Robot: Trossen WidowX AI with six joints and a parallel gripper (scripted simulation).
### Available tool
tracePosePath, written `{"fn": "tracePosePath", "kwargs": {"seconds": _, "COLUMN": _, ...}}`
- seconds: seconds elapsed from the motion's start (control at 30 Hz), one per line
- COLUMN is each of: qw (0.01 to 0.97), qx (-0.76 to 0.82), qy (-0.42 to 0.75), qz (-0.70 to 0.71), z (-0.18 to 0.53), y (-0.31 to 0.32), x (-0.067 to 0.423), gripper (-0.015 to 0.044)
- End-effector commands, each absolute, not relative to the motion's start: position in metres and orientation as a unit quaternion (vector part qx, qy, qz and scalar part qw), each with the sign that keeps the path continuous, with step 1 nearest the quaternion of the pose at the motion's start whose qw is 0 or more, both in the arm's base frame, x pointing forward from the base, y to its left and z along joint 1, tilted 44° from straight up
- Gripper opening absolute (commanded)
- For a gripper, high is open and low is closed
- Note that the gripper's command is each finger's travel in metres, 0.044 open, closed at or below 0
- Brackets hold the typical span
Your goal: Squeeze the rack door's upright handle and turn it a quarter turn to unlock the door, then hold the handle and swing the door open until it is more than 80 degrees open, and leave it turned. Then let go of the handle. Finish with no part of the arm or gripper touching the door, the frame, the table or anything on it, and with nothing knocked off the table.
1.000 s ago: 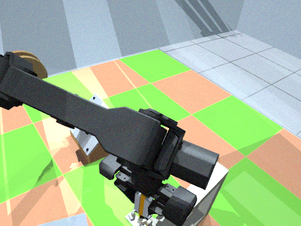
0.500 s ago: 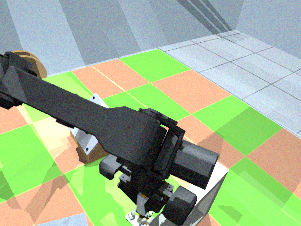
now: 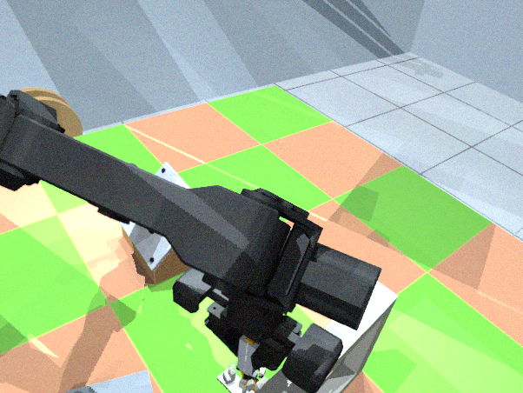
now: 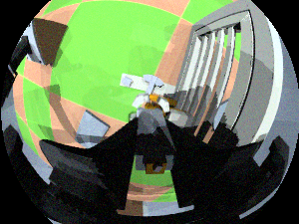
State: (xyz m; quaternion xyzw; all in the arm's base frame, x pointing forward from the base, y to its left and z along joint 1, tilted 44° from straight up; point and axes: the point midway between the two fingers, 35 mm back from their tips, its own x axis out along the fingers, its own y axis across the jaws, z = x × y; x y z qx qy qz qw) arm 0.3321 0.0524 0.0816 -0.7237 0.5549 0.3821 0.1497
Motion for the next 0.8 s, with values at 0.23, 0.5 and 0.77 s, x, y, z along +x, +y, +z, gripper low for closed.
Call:
{"fn": "tracePosePath", "kwargs": {"seconds": 0.23, "qw": 0.215, "qx": -0.707, "qy": 0.588, "qz": 0.330, "z": 0.080, "y": 0.053, "x": 0.324, "gripper": 0.0011}}
{"fn": "tracePosePath", "kwargs": {"seconds": 0.5, "qw": 0.268, "qx": -0.688, "qy": 0.611, "qz": 0.284, "z": 0.078, "y": 0.054, "x": 0.315, "gripper": 0.0011}}
{"fn": "tracePosePath", "kwargs": {"seconds": 0.77, "qw": 0.317, "qx": -0.667, "qy": 0.630, "qz": 0.239, "z": 0.075, "y": 0.056, "x": 0.304, "gripper": 0.0011}}
